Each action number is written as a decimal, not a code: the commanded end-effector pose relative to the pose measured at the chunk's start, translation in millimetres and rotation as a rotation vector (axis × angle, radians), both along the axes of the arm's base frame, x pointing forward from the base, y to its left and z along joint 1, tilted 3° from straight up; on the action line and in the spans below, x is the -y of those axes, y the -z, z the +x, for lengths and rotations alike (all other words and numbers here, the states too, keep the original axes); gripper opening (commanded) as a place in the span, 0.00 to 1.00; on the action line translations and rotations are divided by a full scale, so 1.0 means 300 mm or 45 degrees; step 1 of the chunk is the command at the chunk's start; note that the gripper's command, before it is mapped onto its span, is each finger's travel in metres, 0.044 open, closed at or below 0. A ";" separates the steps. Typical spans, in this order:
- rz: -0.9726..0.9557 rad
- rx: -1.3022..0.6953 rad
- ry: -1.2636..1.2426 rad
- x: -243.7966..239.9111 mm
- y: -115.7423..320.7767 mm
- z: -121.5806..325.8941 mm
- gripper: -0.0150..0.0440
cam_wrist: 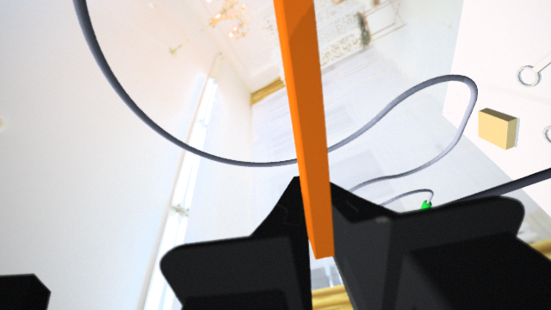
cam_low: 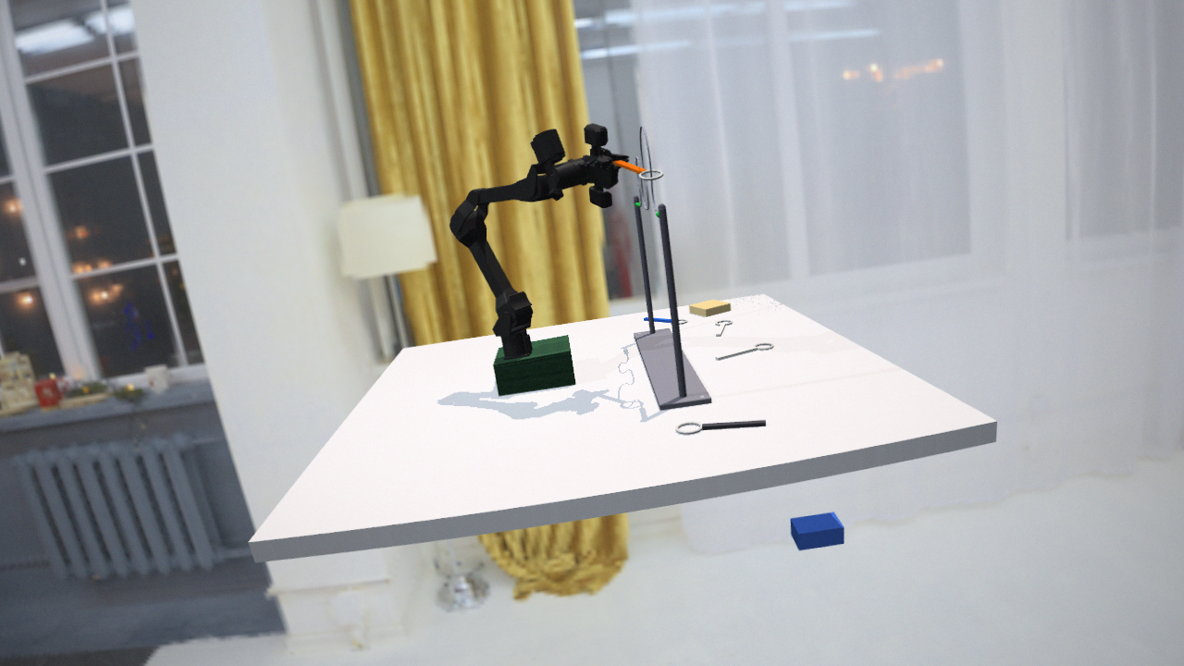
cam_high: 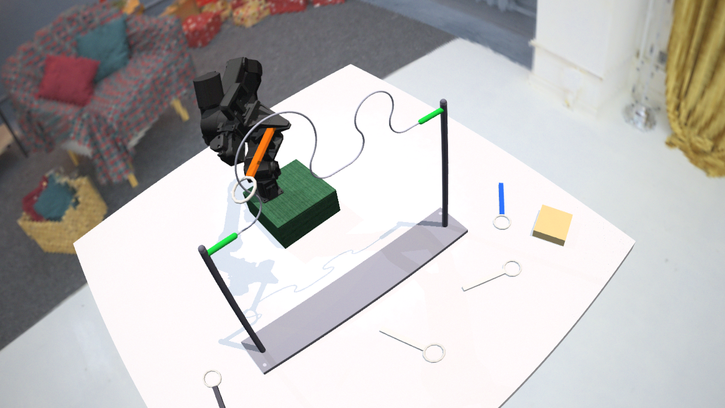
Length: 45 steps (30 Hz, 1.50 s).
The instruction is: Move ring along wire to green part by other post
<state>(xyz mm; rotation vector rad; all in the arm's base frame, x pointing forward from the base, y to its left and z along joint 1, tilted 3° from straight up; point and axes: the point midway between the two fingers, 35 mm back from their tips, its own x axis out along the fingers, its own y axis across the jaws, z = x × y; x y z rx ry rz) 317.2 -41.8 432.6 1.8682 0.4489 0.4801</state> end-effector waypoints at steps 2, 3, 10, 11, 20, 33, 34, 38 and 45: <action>-0.078 0.006 -0.007 -0.003 0.000 -0.001 0.00; -0.094 0.006 -0.008 -0.004 0.001 -0.001 0.00; -0.207 0.007 -0.012 -0.007 0.011 -0.001 0.00; -0.223 0.007 -0.013 -0.007 0.013 -0.001 0.00; -0.371 0.006 -0.017 -0.009 0.026 -0.002 0.00; -0.584 0.004 -0.023 -0.010 0.046 -0.002 0.00; -0.601 0.003 -0.023 -0.010 0.048 -0.002 0.00; -0.666 0.002 -0.024 -0.009 0.054 -0.002 0.00; -0.782 -0.001 -0.025 -0.007 0.064 -0.003 0.00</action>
